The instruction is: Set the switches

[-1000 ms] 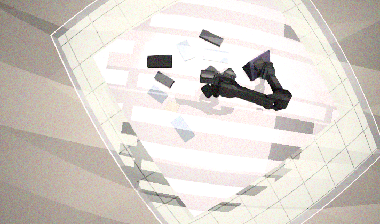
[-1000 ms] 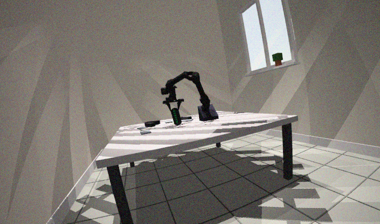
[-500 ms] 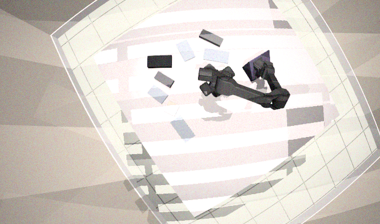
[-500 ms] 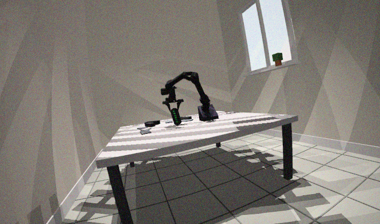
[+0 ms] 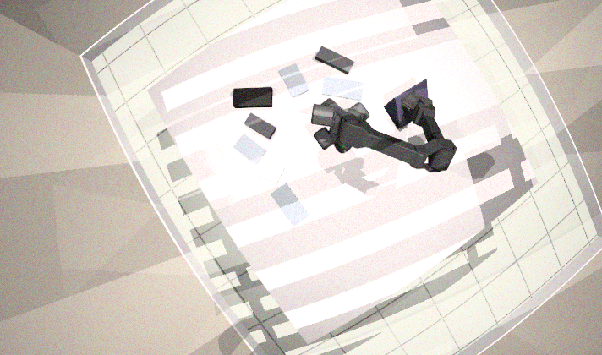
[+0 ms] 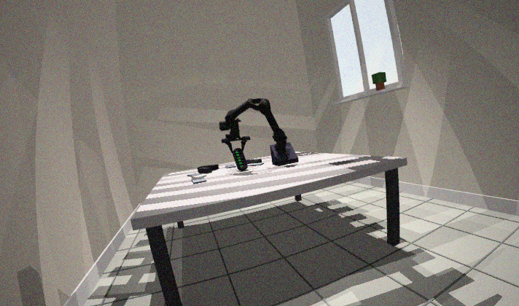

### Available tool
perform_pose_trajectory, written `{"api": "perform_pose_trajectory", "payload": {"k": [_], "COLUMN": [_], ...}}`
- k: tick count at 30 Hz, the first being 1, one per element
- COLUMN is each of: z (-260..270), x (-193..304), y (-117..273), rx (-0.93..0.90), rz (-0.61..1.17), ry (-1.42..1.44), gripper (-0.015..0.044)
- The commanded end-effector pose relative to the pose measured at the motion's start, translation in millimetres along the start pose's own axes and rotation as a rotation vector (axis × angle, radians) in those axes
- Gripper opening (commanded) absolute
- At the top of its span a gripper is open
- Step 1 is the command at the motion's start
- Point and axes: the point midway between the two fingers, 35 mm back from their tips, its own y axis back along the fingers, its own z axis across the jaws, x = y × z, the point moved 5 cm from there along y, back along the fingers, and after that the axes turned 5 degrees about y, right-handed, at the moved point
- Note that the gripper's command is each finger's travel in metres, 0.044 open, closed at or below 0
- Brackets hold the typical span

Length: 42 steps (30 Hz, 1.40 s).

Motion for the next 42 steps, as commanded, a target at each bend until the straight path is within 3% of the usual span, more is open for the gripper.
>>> {"api": "perform_pose_trajectory", "payload": {"k": [1, 42], "z": [0, -2], "x": [-2, -29], "y": [-8, -25], "rx": [0.017, 0.016], "rz": [0.015, 0.014], "ry": [0.006, 0.006], "gripper": [0.0338, 0.0338]}}
